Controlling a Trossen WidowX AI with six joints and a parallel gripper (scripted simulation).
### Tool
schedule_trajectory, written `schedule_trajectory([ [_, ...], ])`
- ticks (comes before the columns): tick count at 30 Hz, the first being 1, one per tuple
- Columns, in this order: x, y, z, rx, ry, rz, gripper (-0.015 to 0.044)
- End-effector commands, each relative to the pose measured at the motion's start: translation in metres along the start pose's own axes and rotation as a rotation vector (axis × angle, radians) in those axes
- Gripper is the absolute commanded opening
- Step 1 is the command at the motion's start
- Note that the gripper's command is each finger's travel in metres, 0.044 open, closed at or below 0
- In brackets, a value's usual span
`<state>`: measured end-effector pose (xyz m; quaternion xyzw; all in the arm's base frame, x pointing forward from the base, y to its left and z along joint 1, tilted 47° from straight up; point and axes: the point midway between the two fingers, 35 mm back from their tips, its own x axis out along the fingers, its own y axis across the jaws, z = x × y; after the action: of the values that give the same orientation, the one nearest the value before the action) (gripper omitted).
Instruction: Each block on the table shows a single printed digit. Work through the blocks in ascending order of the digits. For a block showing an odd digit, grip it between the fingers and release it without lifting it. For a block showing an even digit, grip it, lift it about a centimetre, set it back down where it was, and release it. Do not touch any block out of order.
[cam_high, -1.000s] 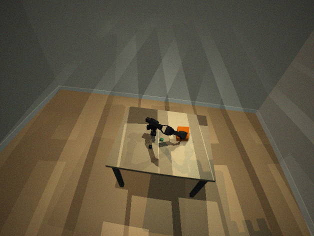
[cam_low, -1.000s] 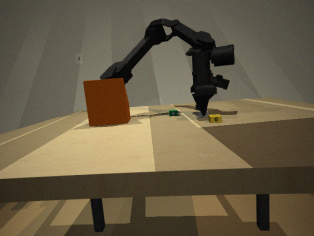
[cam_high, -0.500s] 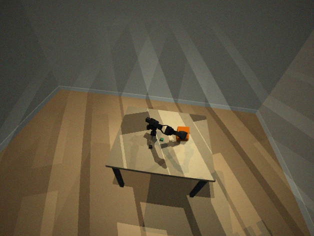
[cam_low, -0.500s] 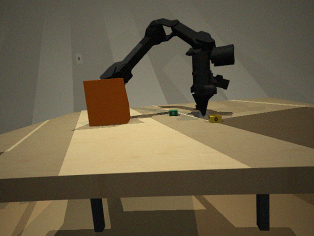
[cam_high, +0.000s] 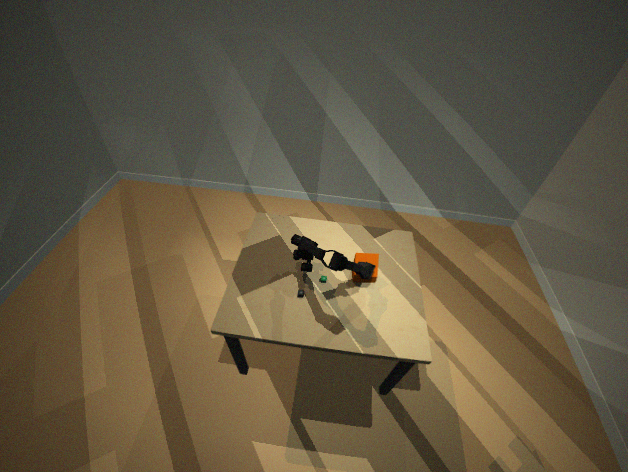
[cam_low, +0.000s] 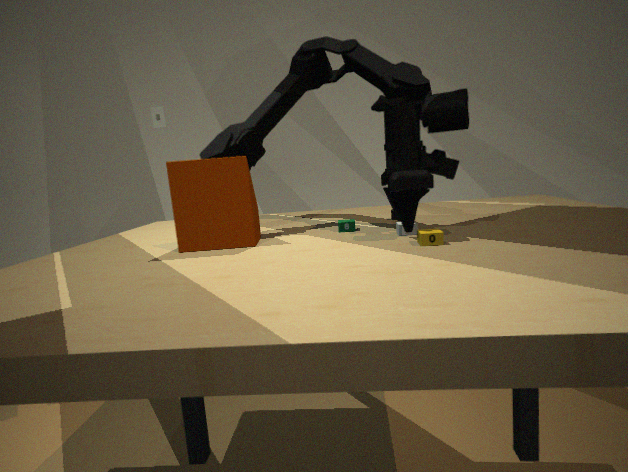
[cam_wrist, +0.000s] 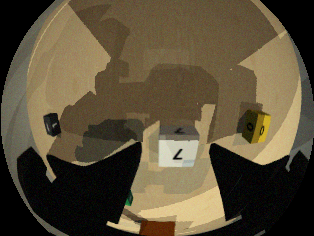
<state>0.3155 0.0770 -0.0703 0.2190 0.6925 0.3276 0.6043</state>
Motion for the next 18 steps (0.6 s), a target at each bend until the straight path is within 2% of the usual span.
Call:
schedule_trajectory([
  [1,0.0,0.0,0.0,0.003,-0.001,0.002,0.04],
  [4,-0.003,0.0,0.0,0.003,-0.001,0.001,0.04],
  [7,-0.033,0.0,0.0,0.003,-0.001,0.0,0.04],
  [10,-0.036,0.0,0.0,0.003,-0.001,0.0,0.04],
  [12,-0.046,-0.001,0.001,0.003,-0.002,-0.002,0.0348],
  [16,-0.106,-0.001,0.001,0.004,-0.001,-0.004,0.0242],
  [18,-0.117,-0.001,0.0,0.004,-0.001,-0.003,0.019],
])
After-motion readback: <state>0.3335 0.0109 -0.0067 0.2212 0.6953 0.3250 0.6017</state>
